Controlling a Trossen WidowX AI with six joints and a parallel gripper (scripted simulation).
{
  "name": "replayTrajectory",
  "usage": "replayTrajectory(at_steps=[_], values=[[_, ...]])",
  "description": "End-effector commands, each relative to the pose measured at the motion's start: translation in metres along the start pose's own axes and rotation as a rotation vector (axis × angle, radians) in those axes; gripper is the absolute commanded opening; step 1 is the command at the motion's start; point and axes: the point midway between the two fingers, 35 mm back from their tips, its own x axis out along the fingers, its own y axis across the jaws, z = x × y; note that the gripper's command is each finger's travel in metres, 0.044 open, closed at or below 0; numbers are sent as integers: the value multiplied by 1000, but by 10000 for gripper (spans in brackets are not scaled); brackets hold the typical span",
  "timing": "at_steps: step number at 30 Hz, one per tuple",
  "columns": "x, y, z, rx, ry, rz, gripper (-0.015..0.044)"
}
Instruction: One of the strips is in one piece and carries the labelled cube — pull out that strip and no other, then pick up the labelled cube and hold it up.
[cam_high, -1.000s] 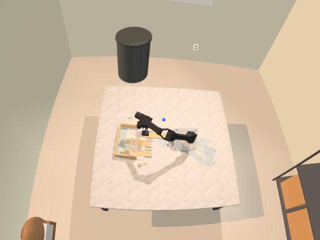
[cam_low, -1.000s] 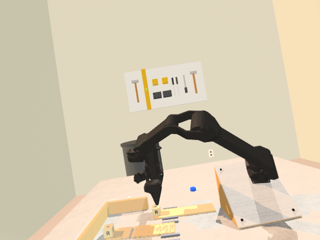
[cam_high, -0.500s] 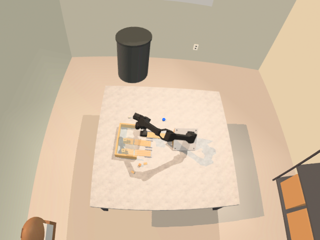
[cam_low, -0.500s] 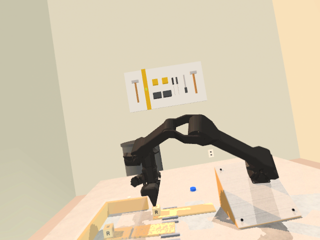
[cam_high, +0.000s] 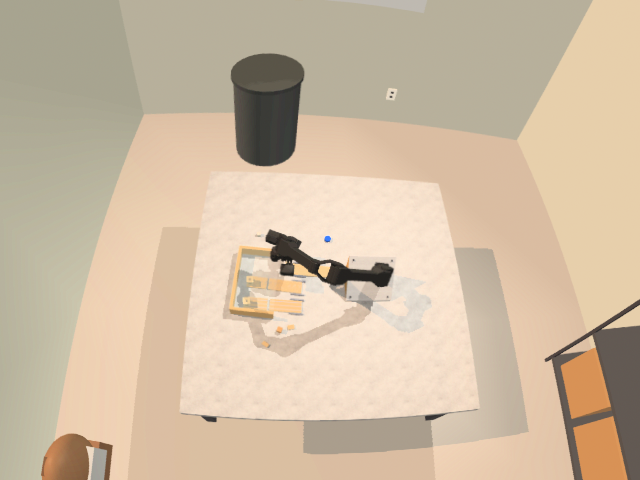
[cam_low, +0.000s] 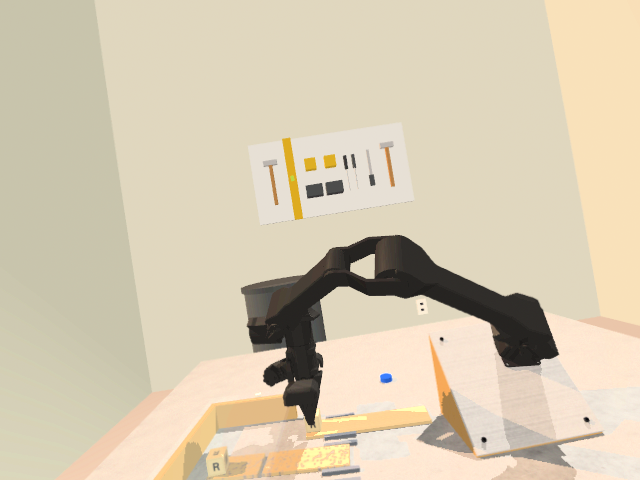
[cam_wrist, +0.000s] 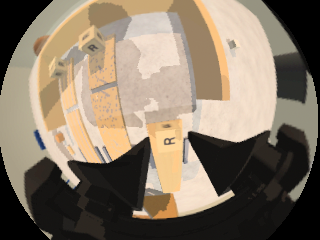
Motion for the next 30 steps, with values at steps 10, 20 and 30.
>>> replayTrajectory(at_steps=[10,20,30], values=[[14,0,-1,0,1,2,224],[14,0,-1,0,1,2,98],[-5,1,-24,4,1,1,0]])
